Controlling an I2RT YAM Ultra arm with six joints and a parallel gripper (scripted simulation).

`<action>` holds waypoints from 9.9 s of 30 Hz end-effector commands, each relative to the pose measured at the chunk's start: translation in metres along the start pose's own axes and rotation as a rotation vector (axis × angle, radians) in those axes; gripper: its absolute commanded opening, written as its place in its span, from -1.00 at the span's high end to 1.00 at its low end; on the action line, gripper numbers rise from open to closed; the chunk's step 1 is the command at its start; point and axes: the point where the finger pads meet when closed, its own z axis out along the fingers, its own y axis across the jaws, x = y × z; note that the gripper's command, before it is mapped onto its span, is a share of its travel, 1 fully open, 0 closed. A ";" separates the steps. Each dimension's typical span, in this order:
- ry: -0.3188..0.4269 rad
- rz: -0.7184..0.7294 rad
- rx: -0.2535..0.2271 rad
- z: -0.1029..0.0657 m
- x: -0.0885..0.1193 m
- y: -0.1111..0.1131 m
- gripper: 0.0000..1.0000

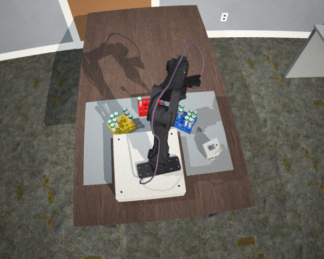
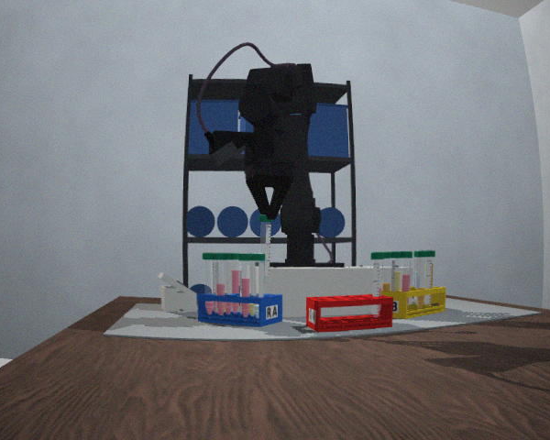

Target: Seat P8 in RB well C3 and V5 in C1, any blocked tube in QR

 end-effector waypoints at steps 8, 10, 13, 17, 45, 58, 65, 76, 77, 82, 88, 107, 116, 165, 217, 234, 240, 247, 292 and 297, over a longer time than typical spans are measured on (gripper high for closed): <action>-0.009 -0.001 -0.011 -0.006 -0.003 0.003 1.00; -0.009 -0.001 -0.011 -0.006 -0.003 0.003 1.00; -0.009 -0.001 -0.011 -0.006 -0.003 0.003 1.00; -0.009 -0.001 -0.011 -0.006 -0.003 0.003 1.00; -0.022 -0.006 -0.024 -0.004 -0.004 0.017 1.00; -0.012 -0.003 -0.007 0.004 0.000 0.010 1.00; -0.017 -0.004 -0.016 0.004 -0.001 0.013 1.00; -0.005 -0.001 0.004 0.013 0.001 0.007 1.00; -0.006 -0.001 0.002 0.013 0.001 0.007 1.00; -0.007 -0.001 0.000 0.014 0.000 0.009 1.00; -0.008 -0.002 -0.002 0.015 -0.001 0.010 1.00; -0.004 -0.003 0.004 0.022 0.002 0.007 1.00; -0.002 -0.004 0.008 0.027 0.002 0.009 1.00; -0.005 0.005 0.006 0.042 -0.003 -0.003 1.00; 0.009 0.006 0.032 0.071 -0.002 -0.012 1.00; 0.011 0.004 0.036 0.076 0.002 -0.012 1.00; 0.012 0.004 0.038 0.077 0.003 -0.012 1.00; 0.012 0.003 0.039 0.077 0.004 -0.011 1.00; -0.009 -0.001 -0.011 0.067 -0.002 0.000 0.40; -0.009 -0.001 -0.011 0.067 -0.002 0.000 0.40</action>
